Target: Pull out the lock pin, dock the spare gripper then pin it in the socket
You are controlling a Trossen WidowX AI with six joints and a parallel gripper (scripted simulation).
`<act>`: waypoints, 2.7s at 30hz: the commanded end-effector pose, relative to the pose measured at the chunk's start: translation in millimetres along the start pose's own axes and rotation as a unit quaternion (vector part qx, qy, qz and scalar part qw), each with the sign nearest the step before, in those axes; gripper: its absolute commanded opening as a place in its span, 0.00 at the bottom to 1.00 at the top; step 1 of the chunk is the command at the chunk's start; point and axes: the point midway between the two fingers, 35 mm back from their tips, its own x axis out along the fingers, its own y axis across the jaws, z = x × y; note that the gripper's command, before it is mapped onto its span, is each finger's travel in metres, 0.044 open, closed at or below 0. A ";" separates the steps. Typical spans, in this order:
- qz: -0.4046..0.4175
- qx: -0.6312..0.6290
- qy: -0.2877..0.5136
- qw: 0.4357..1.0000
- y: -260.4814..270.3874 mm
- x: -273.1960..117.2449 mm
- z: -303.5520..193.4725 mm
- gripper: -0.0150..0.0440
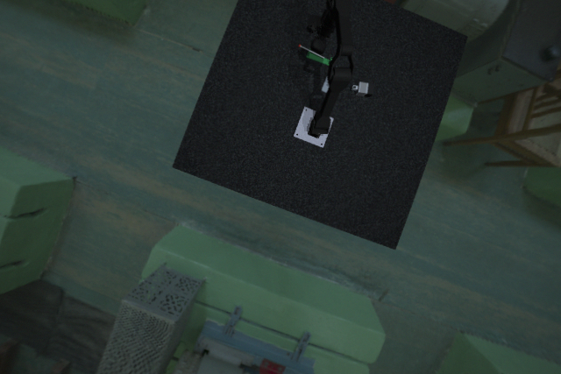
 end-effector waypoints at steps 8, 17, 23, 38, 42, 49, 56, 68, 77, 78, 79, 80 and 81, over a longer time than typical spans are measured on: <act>0.009 0.000 0.003 1.000 4.7 50.3 -12.5 0.56; 0.008 0.000 0.003 1.000 4.1 64.5 -14.8 0.56; 0.008 0.000 0.003 1.000 4.1 74.2 -16.4 0.56; 0.008 0.000 0.003 1.000 5.5 98.2 -20.7 0.56; 0.008 0.000 0.003 1.000 6.2 104.6 -22.0 0.56; 0.009 0.000 0.003 1.000 6.4 106.9 -22.4 0.56; 0.009 0.000 0.003 1.000 6.4 106.9 -22.4 0.28; 0.008 0.001 0.003 1.000 6.3 100.4 -21.4 0.25; 0.012 0.001 0.005 1.000 7.5 82.0 -18.6 0.25; 0.012 0.001 0.005 1.000 7.6 80.0 -18.3 0.25; 0.012 0.001 0.005 1.000 7.6 78.7 -18.1 0.25; 0.012 0.001 0.005 1.000 7.6 78.3 -18.0 0.25; 0.012 0.000 0.005 1.000 7.8 82.1 -18.8 0.25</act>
